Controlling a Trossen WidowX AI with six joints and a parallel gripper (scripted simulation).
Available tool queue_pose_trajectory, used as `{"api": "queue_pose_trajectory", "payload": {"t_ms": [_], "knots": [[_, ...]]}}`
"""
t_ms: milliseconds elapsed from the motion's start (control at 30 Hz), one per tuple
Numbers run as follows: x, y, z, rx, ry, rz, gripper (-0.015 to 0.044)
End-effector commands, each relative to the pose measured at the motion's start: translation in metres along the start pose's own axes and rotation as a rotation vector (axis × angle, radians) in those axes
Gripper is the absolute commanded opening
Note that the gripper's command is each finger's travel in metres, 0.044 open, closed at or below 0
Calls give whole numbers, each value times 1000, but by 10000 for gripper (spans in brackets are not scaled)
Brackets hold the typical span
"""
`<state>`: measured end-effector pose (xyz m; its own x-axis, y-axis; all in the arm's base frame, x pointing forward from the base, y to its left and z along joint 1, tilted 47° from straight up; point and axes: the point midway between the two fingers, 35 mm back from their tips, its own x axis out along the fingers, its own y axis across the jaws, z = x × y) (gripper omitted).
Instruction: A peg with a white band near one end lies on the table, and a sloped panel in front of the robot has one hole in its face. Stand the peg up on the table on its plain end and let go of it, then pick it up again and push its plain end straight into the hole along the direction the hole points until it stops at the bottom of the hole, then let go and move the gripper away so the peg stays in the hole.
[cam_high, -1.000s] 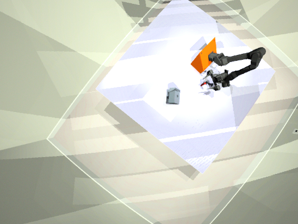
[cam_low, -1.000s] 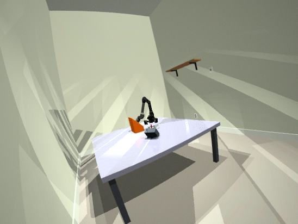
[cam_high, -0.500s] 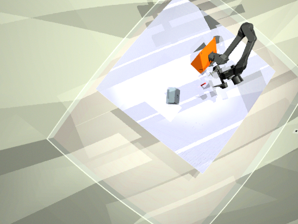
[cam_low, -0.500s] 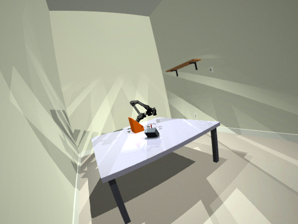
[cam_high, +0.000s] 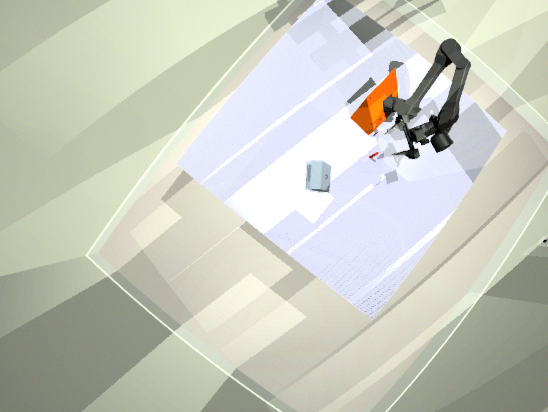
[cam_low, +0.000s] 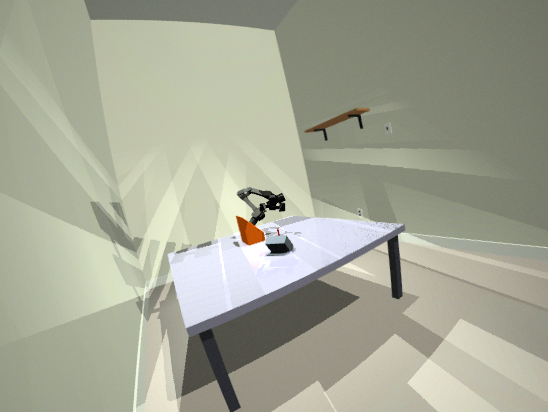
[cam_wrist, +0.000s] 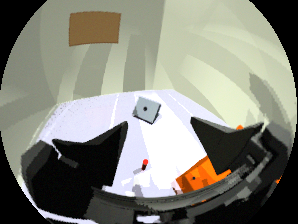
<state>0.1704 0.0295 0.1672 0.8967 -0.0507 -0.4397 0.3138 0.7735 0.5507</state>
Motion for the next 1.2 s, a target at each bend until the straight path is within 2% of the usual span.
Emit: {"api": "queue_pose_trajectory", "payload": {"t_ms": [0,633,1167], "knots": [[3,0,-6,-79,70,-39,440],[14,-14,-50,-358,599,-212,440],[15,-9,-73,-278,1084,-137,440]]}}
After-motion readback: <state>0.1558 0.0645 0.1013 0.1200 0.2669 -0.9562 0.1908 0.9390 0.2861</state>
